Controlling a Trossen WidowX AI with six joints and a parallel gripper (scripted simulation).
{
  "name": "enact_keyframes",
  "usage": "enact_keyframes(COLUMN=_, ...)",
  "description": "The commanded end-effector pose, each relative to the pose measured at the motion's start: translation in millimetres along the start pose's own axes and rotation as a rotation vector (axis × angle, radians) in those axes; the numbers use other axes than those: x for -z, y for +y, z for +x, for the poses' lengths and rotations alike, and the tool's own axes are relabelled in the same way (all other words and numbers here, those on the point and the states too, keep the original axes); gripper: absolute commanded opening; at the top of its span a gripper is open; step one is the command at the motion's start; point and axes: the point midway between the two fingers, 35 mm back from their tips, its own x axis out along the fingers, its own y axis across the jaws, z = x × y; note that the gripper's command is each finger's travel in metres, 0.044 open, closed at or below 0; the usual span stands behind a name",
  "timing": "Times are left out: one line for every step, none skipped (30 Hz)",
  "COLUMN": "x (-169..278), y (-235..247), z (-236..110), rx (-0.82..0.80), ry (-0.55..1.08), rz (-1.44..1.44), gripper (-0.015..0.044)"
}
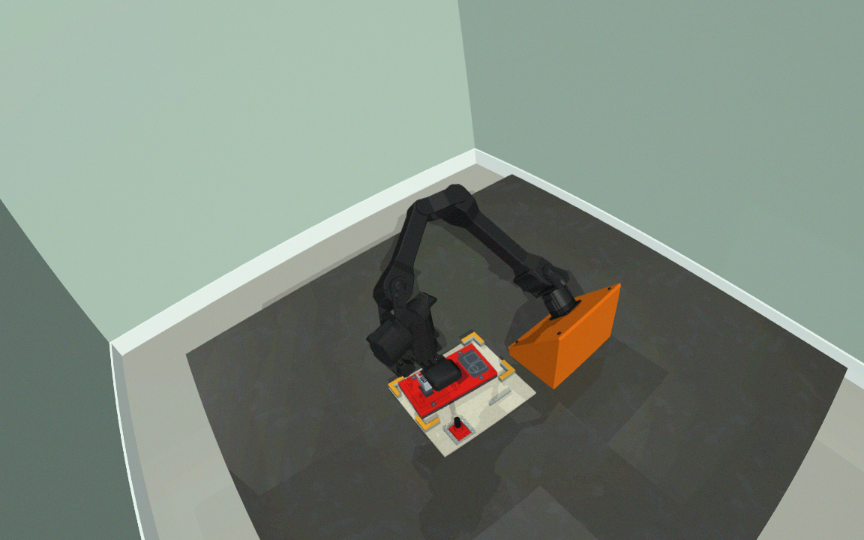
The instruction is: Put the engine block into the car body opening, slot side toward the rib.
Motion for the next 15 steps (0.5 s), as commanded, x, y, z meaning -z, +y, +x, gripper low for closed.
enact_keyframes(x=-0.5, y=-0.9, z=-0.6, rx=0.002, ry=-0.004, rz=-0.098, gripper=0.0159)
enact_keyframes(x=-0.5, y=-0.9, z=-0.6, rx=0.002, ry=-0.004, rz=-0.114, gripper=0.0159)
enact_keyframes(x=-0.5, y=-0.9, z=-0.6, rx=0.002, ry=-0.004, rz=-0.124, gripper=0.0159)
enact_keyframes(x=-0.5, y=-0.9, z=-0.6, rx=0.002, ry=-0.004, rz=-0.119, gripper=0.0159)
enact_keyframes(x=-0.5, y=-0.9, z=-0.6, rx=0.002, ry=-0.004, rz=-0.110, gripper=0.0159)
enact_keyframes(x=-0.5, y=-0.9, z=-0.6, rx=0.002, ry=-0.004, rz=-0.098, gripper=0.0159)
enact_keyframes(x=-0.6, y=-1.0, z=-0.6, rx=0.002, ry=-0.004, rz=-0.081, gripper=0.0159)
enact_keyframes(x=-0.6, y=-1.0, z=-0.6, rx=0.002, ry=-0.004, rz=-0.062, gripper=0.0159)
enact_keyframes(x=-0.6, y=-1.0, z=-0.6, rx=0.002, ry=-0.004, rz=-0.039, gripper=0.0159)
enact_keyframes(x=-0.6, y=-1.0, z=-0.6, rx=0.002, ry=-0.004, rz=-0.013, gripper=0.0159)
enact_keyframes(x=-0.7, y=-1.0, z=-0.6, rx=0.002, ry=-0.004, rz=0.017, gripper=0.0159)
enact_keyframes(x=-0.7, y=-1.0, z=-0.6, rx=0.002, ry=-0.004, rz=0.050, gripper=0.0159)
enact_keyframes(x=-0.7, y=-1.0, z=-0.6, rx=0.001, ry=-0.004, rz=0.083, gripper=0.0159)
enact_keyframes(x=-0.8, y=-1.0, z=-0.6, rx=0.001, ry=-0.004, rz=0.116, gripper=0.0159)
enact_keyframes(x=-0.8, y=-0.9, z=-0.6, rx=0.001, ry=-0.004, rz=0.149, gripper=0.0159)
